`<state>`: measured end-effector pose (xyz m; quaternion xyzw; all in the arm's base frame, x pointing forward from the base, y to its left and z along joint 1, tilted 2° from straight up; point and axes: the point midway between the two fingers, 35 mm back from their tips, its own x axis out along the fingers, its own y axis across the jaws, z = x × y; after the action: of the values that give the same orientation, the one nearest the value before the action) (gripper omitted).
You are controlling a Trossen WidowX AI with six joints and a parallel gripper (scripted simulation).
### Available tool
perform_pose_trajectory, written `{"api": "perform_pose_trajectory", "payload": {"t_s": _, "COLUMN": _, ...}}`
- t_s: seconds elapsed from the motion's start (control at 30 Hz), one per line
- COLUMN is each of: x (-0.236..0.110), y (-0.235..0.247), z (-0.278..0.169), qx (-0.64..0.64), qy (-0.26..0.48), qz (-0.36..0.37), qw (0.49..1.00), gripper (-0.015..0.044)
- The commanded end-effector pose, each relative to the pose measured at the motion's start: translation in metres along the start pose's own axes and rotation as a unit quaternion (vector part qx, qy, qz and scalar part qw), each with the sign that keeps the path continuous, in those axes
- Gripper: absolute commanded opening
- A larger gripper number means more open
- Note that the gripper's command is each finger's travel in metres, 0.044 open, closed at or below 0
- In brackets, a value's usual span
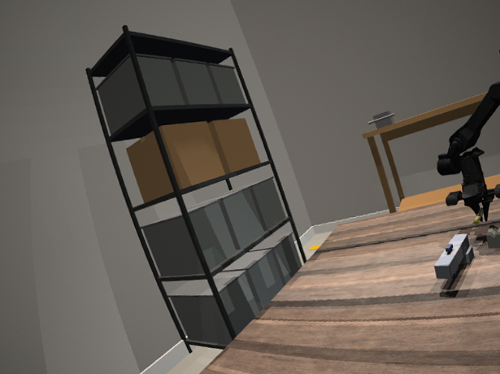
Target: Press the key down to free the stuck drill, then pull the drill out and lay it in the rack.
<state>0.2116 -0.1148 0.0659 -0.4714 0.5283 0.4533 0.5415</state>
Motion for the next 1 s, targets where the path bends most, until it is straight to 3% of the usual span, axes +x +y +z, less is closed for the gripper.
{"api": "perform_pose_trajectory", "payload": {"t_s": 0.0, "x": -0.001, "y": 0.007, "z": -0.001, "qx": -0.002, "qy": -0.001, "qz": -0.006, "qw": 1.000, "gripper": 0.0000}}
{"api": "perform_pose_trajectory", "payload": {"t_s": 0.7, "x": -0.005, "y": 0.039, "z": -0.005, "qx": -0.002, "qy": -0.001, "qz": -0.005, "qw": 1.000, "gripper": 0.0000}}
{"api": "perform_pose_trajectory", "payload": {"t_s": 0.97, "x": 0.011, "y": 0.038, "z": -0.005, "qx": -0.002, "qy": -0.001, "qz": -0.005, "qw": 1.000, "gripper": 0.0000}}
